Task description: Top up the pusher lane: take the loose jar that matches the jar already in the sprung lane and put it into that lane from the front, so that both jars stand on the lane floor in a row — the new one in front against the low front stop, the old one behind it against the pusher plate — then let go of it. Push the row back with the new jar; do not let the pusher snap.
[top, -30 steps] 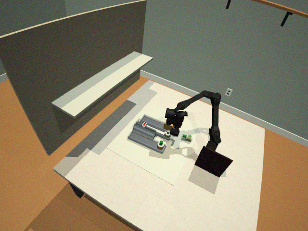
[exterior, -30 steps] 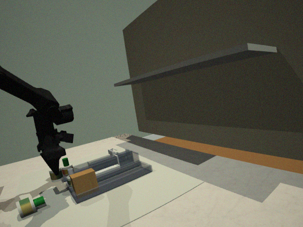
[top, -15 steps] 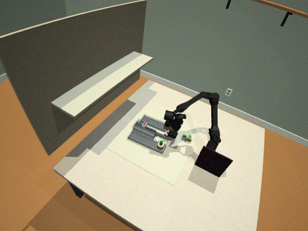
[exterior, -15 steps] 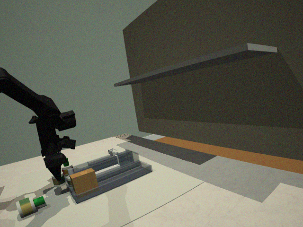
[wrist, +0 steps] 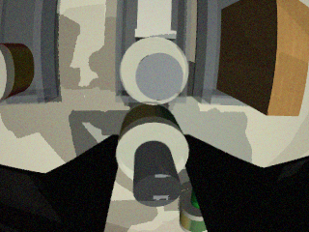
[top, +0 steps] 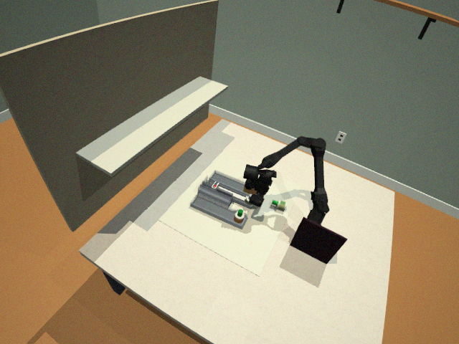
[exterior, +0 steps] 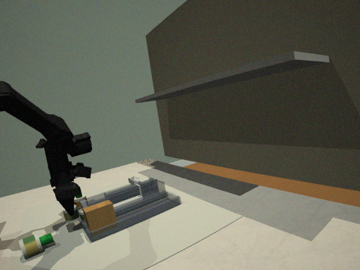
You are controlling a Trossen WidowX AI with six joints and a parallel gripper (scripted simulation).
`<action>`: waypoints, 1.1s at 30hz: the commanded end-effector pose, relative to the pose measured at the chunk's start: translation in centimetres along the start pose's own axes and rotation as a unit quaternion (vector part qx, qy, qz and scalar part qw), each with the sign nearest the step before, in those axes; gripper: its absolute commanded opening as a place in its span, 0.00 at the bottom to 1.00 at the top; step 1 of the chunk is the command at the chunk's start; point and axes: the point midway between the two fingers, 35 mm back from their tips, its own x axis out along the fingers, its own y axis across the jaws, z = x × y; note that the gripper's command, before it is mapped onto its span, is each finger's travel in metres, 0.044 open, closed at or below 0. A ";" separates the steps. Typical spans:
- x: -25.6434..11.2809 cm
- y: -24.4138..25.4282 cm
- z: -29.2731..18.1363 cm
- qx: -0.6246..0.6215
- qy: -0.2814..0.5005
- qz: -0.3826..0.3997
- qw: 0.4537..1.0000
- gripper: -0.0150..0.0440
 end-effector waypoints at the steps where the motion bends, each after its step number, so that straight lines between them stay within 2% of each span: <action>1: -0.1 -0.1 0.4 0.000 -0.003 -0.002 1.000 0.25; 33: -0.1 -0.2 1.9 0.001 -0.003 -0.002 1.000 0.25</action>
